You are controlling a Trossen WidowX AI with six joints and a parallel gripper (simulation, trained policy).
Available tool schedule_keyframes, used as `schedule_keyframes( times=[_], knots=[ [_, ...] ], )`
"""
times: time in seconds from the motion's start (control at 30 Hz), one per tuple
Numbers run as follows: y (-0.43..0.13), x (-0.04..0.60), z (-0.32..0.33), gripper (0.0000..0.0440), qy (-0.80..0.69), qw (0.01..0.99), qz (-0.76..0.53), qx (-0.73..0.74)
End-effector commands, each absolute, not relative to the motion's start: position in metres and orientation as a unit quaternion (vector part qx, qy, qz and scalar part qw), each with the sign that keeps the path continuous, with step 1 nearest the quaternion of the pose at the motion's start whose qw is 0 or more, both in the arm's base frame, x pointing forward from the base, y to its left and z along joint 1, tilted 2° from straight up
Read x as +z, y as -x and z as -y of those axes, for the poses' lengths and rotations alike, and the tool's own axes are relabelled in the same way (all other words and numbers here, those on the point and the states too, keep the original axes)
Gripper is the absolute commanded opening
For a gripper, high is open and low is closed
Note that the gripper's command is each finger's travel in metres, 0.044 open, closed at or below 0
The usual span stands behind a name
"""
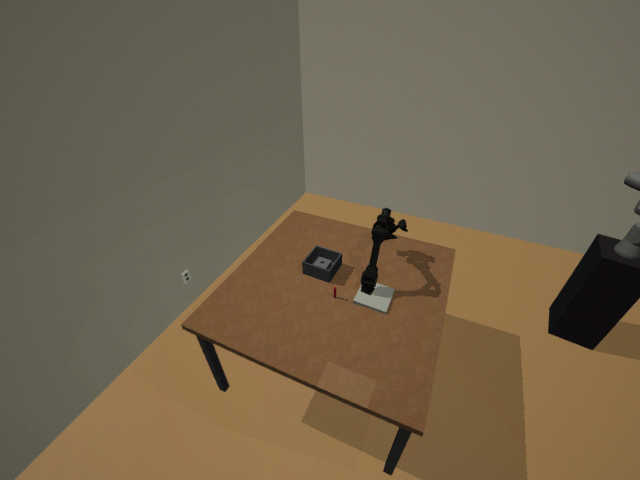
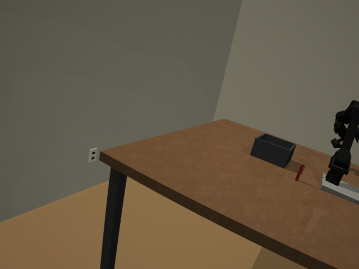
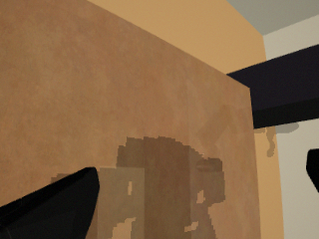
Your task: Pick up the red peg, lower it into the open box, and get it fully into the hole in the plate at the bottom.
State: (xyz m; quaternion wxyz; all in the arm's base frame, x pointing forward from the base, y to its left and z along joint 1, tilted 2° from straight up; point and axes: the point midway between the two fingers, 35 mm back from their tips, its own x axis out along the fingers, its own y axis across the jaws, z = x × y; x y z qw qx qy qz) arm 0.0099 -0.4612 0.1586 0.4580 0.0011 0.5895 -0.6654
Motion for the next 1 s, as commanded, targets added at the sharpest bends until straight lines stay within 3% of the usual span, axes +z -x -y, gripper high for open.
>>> schedule_keyframes(
  times=[0.0, 0.5, 0.97],
  knots=[
    [-0.054, 0.159, 0.442, 0.0440, -0.002, 0.496, -0.577, -0.649],
    [-0.210, 0.172, 0.327, 0.0440, -0.020, 0.640, -0.525, -0.561],
    [-0.279, 0.179, 0.183, 0.0440, -0.070, 0.731, -0.504, -0.455]
  ],
)
